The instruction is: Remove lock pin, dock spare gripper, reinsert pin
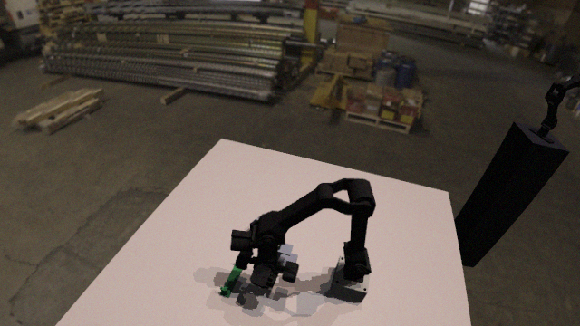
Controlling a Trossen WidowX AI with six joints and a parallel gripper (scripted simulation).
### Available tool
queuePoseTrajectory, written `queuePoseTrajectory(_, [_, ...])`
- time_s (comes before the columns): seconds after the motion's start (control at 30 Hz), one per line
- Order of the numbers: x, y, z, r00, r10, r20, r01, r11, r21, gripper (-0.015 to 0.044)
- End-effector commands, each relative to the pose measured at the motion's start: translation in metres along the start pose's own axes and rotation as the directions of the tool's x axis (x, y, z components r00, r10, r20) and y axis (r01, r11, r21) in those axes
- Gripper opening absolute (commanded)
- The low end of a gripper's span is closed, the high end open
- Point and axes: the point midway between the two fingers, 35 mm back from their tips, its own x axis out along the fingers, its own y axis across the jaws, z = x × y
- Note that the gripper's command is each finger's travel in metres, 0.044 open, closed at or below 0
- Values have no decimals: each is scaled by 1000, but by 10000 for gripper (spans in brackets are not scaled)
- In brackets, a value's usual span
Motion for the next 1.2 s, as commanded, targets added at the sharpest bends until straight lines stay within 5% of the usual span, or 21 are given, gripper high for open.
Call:
queuePoseTrajectory(0.0, [-1,-1,4,1000,-1,3,1,1000,4,0])
queuePoseTrajectory(1.17, [2,-2,32,1000,9,-2,-9,1000,7,0])
